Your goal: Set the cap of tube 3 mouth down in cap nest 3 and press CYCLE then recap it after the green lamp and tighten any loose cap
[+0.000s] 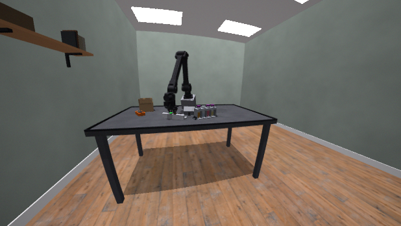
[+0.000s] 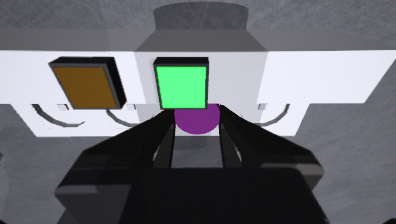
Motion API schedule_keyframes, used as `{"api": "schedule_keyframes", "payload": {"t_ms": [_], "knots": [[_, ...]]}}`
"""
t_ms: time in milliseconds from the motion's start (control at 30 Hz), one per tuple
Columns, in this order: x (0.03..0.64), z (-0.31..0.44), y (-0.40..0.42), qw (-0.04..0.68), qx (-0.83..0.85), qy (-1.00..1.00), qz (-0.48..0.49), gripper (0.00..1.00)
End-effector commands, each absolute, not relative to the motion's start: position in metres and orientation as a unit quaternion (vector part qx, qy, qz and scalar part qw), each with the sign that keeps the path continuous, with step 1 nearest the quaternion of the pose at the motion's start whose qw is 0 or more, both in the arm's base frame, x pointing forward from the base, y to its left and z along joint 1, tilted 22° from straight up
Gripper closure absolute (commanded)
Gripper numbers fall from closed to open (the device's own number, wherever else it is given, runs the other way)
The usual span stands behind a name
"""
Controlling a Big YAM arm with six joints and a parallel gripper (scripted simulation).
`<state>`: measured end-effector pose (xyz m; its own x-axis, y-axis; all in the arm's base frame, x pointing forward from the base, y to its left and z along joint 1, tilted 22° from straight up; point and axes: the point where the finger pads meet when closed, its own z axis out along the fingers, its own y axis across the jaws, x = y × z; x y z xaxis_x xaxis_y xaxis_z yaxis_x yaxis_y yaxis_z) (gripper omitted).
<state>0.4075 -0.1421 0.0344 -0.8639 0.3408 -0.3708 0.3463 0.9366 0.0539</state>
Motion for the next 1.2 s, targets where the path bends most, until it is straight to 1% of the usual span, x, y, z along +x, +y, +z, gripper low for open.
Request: {"api": "schedule_keyframes", "payload": {"t_ms": [0,133,600,700,733,1167], "knots": [[0.430,0.055,-0.143,0.221,0.172,0.960,-0.012,1.00],[0.430,0.055,-0.143,0.221,0.172,0.960,-0.012,1.00],[0.397,0.127,-0.145,0.220,0.174,0.960,-0.014,1.00],[0.395,0.126,-0.144,0.213,0.176,0.961,-0.012,1.00],[0.393,0.137,-0.144,0.221,0.174,0.959,-0.014,1.00],[0.369,0.196,-0.138,0.224,0.174,0.959,-0.015,1.00]]}}
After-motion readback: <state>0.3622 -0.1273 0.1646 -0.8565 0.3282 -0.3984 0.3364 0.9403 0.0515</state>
